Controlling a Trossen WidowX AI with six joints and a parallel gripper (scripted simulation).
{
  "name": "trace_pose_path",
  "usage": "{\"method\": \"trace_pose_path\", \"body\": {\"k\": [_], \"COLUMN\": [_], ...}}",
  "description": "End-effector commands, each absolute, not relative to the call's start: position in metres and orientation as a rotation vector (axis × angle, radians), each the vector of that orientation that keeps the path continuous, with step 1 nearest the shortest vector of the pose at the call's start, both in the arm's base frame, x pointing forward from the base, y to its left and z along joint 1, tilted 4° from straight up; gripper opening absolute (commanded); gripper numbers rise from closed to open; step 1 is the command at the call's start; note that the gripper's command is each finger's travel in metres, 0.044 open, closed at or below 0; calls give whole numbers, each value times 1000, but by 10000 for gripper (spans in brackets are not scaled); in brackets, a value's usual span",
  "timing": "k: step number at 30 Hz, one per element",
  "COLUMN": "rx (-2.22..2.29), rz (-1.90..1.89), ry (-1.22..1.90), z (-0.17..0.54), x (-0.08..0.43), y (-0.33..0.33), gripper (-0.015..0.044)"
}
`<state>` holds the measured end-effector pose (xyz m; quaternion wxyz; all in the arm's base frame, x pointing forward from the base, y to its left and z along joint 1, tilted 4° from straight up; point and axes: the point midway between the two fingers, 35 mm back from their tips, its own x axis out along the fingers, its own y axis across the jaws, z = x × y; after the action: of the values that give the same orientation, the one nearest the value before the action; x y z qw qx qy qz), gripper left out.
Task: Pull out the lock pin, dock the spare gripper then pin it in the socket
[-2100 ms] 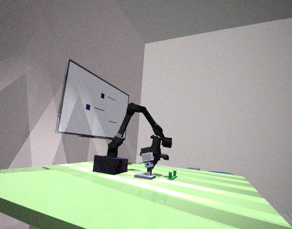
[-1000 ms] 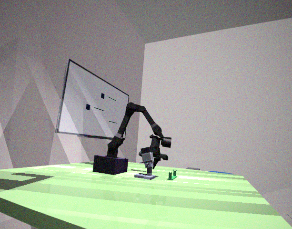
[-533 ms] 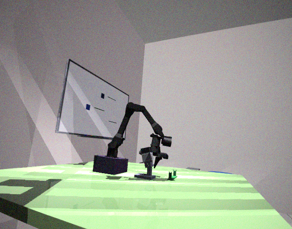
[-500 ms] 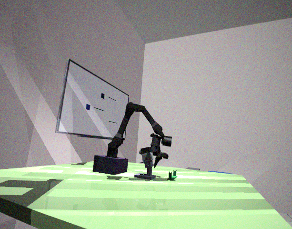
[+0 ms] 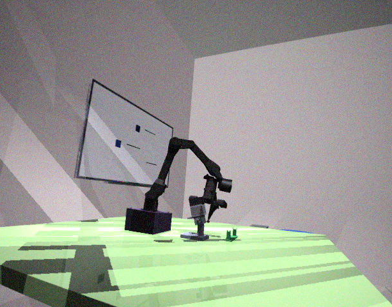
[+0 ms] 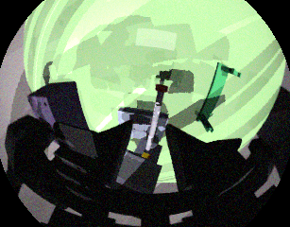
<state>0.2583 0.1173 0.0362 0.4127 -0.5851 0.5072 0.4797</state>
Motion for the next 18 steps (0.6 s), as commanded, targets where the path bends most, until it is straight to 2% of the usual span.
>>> {"method": "trace_pose_path", "body": {"k": [1,18], "rx": [-1470,-1485], "rz": [1206,1215], "ry": [1274,1282], "z": [45,76], "x": [257,251], "y": [123,145], "gripper": [200,200]}}
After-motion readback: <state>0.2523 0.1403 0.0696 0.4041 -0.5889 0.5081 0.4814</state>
